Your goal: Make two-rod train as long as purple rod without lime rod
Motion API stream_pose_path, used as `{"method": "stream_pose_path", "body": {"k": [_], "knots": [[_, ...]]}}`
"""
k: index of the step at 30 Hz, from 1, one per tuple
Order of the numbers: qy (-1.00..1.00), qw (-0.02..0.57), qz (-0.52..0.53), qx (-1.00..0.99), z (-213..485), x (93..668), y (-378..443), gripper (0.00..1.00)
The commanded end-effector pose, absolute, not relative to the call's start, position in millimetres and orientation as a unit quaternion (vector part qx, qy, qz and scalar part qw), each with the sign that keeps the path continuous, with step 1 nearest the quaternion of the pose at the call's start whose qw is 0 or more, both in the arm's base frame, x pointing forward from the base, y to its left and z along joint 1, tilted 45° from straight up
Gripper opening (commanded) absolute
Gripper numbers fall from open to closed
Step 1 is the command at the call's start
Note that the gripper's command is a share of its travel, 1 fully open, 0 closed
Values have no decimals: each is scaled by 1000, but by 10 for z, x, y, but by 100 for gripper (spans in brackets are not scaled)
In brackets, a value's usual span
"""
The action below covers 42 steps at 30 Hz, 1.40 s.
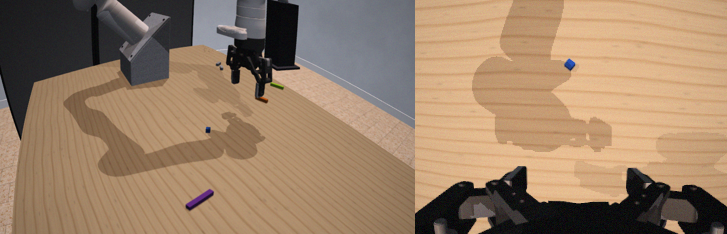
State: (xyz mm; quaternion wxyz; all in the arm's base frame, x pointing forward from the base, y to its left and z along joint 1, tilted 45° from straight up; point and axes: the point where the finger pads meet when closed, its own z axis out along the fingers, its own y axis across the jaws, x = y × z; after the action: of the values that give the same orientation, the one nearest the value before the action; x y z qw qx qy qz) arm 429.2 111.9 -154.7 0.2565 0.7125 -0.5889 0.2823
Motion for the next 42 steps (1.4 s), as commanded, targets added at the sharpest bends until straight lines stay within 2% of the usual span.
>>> {"method": "stream_pose_path", "body": {"k": [1, 13, 20, 42], "knots": [[-600, 250, 281, 706, -1422, 4647, 1042, 100], [-601, 253, 283, 704, -770, 5755, 484, 100], [-601, 255, 284, 702, -631, 5924, 344, 100], [-601, 255, 284, 702, -625, 5931, 337, 100]]}}
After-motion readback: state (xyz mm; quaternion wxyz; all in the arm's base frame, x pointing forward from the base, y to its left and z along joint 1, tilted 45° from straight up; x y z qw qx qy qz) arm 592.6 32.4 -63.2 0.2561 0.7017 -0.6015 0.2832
